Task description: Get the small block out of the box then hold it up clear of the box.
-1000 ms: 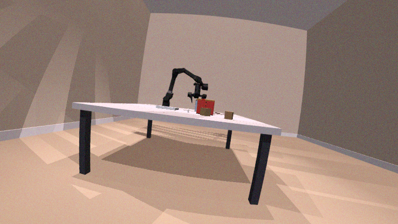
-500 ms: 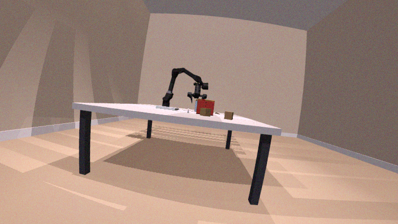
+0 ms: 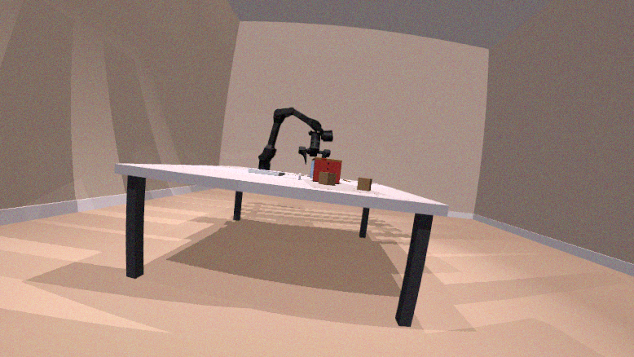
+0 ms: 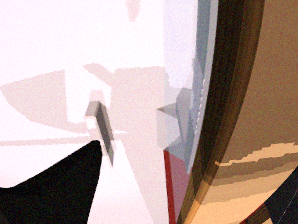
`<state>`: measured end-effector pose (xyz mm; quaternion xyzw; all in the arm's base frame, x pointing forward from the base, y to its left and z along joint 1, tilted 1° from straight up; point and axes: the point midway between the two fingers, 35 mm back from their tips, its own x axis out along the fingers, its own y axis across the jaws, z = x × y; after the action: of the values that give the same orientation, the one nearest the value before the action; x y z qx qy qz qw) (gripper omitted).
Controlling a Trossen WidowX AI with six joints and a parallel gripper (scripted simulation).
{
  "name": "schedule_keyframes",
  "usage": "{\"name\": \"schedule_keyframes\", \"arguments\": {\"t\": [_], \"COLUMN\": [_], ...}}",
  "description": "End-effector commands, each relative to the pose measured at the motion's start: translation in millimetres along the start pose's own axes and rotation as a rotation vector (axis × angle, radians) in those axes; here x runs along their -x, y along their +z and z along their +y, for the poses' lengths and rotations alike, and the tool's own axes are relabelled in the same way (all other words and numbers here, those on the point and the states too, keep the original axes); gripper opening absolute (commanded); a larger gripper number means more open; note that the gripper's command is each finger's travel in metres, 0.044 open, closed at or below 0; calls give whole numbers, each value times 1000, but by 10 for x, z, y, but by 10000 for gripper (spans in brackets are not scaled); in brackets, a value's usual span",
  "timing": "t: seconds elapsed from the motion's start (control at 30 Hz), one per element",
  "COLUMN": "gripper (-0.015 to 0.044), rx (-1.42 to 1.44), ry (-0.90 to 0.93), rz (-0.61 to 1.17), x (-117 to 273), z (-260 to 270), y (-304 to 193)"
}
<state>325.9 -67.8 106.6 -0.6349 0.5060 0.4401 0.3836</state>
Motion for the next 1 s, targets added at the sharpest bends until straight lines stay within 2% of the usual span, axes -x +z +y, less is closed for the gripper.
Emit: {"name": "schedule_keyframes", "arguments": {"t": [0.0,0.73,0.83,0.97], "gripper": [400,400,400,400], "rx": [-3,-3,-3,-5], "ry": [1,1,3,9], "rz": [5,9,9,9], "x": [-26,-169,-55,290], "z": [0,0,-6,6], "y": [-89,-516,-556,-662]}}
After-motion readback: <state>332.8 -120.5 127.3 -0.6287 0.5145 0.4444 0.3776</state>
